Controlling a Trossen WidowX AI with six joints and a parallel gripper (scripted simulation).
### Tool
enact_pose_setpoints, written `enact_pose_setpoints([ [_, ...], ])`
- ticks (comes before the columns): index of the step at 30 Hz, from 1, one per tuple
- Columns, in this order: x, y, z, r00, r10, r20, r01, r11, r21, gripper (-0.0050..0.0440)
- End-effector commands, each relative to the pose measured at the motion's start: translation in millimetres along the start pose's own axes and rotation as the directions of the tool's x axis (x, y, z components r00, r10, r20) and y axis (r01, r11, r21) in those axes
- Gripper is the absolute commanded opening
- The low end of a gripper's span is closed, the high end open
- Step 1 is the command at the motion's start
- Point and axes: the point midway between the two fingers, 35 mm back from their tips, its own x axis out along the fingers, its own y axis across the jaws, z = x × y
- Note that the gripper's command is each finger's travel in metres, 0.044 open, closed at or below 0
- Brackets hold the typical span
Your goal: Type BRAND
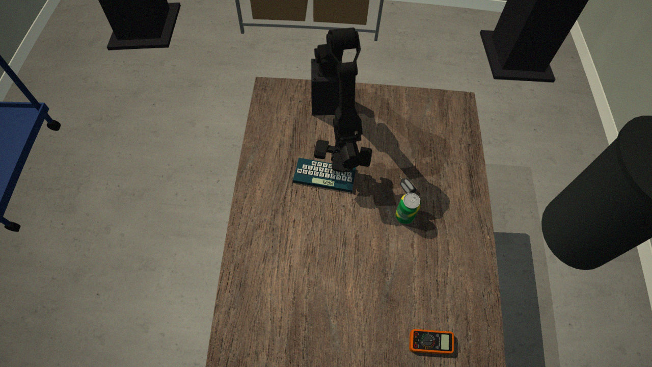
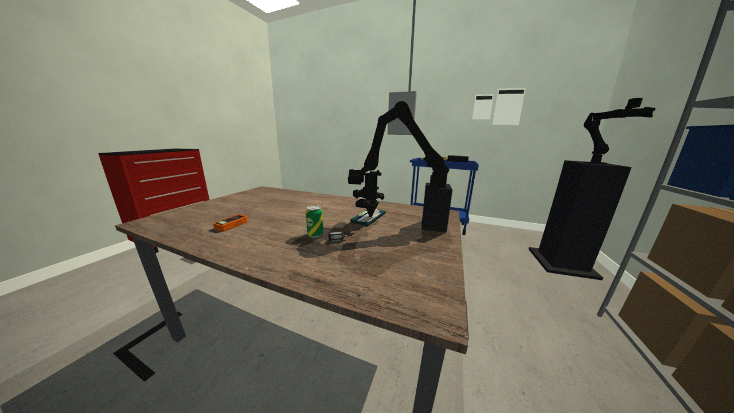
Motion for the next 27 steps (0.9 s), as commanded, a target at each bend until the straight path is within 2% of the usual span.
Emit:
enact_pose_setpoints([
  [1, 1.9, 3.3, 6.8, 1.0, 0.005, 0.02, -0.005, 1.0, 0.002, -0.005],
  [12, 13.7, 3.2, 6.4, 1.0, 0.005, 0.019, -0.005, 1.0, 0.002, -0.005],
  [27, 10.7, 2.8, 6.5, 1.0, 0.008, 0.023, -0.008, 1.0, 0.001, -0.005],
])
